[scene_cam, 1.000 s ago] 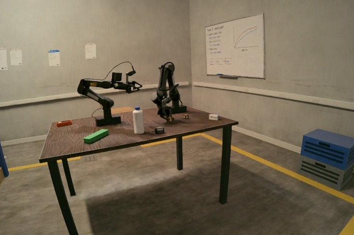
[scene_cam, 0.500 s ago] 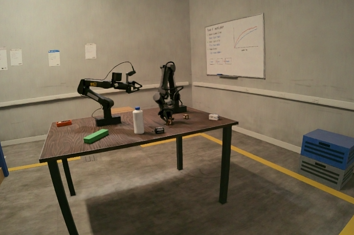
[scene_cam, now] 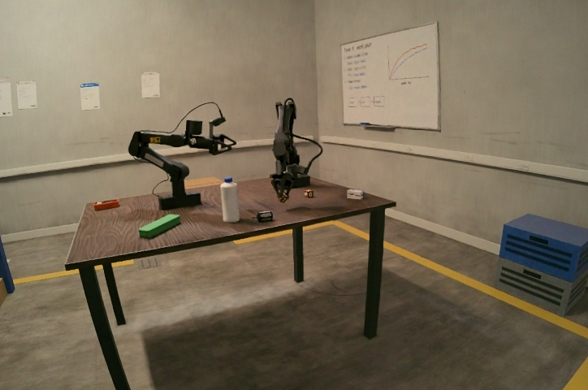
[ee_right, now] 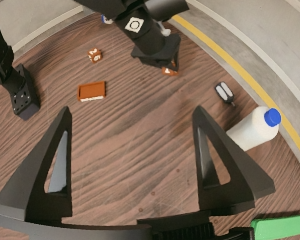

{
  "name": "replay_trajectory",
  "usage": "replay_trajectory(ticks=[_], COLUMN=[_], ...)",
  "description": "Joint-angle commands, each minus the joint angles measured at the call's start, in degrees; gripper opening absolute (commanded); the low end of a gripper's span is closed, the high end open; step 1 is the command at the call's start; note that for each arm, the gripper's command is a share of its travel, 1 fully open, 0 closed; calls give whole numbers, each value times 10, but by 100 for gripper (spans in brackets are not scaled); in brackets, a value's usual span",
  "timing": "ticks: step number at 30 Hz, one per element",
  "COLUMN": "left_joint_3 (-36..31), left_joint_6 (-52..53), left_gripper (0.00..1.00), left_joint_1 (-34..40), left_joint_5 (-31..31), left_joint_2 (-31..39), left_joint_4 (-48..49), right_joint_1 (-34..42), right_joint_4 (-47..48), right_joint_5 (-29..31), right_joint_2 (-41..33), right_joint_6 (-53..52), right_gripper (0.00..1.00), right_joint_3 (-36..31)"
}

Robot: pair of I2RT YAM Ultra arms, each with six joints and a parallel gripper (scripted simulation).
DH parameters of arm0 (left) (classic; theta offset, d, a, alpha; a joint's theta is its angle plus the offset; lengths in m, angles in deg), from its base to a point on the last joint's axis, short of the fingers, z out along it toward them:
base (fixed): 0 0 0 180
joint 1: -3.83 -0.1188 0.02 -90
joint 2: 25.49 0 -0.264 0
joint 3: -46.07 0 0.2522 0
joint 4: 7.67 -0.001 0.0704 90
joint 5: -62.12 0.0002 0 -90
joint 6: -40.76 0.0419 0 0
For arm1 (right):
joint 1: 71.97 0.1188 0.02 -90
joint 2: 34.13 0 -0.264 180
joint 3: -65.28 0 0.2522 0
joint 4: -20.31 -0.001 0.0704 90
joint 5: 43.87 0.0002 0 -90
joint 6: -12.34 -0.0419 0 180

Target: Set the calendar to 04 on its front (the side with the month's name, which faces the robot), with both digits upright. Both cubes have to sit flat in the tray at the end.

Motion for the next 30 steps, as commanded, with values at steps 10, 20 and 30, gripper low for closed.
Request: replay_trajectory(ticks=[10, 20, 30], left_joint_3=[130, 176, 208], left_joint_6=[-139, -200, -184], left_gripper=[26, 26, 26], left_joint_1=[-69, -119, -137], left_joint_5=[220, 343, 361], left_joint_2=[-70, -126, -165], left_joint_4=[-225, -356, -392], right_joint_1=[-1, -1, -1], right_joint_4=[5, 5, 5], right_joint_5=[-2, -2, -2], right_joint_2=[-8, -8, -8], right_joint_6=[2, 2, 2], right_gripper=[100, 100, 100], right_joint_3=[5, 5, 5])
